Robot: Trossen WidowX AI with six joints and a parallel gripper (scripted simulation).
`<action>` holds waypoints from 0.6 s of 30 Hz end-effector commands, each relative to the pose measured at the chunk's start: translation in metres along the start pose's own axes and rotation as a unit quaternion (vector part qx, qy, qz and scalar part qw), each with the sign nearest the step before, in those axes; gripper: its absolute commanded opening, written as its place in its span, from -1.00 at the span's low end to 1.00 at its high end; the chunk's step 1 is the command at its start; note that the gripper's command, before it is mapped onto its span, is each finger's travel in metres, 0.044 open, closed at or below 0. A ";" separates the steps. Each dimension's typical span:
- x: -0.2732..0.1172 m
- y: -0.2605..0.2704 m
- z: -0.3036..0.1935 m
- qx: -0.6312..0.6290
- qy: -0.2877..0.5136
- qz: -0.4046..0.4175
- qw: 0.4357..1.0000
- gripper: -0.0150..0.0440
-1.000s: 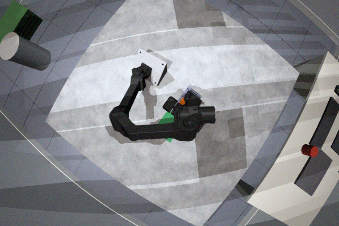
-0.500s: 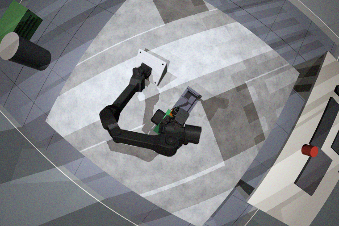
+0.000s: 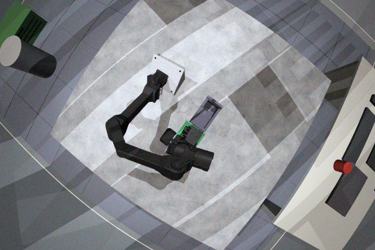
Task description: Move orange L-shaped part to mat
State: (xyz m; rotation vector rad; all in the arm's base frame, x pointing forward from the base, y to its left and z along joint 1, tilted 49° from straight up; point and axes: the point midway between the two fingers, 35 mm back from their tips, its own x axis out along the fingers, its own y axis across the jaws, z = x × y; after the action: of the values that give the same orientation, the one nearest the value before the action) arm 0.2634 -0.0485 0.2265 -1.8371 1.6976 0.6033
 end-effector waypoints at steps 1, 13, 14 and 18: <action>0.005 0.000 -0.002 0.000 0.004 0.003 1.000 -0.49; 0.022 0.000 -0.002 0.001 0.008 0.013 1.000 -0.49; 0.024 0.000 -0.002 0.001 0.008 0.013 1.000 -0.49; 0.030 0.000 -0.002 0.001 0.008 0.014 1.000 -0.49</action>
State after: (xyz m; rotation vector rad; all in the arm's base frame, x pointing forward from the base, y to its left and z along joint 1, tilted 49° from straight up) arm 0.2666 -0.0674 0.2112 -1.8217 1.7307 0.6023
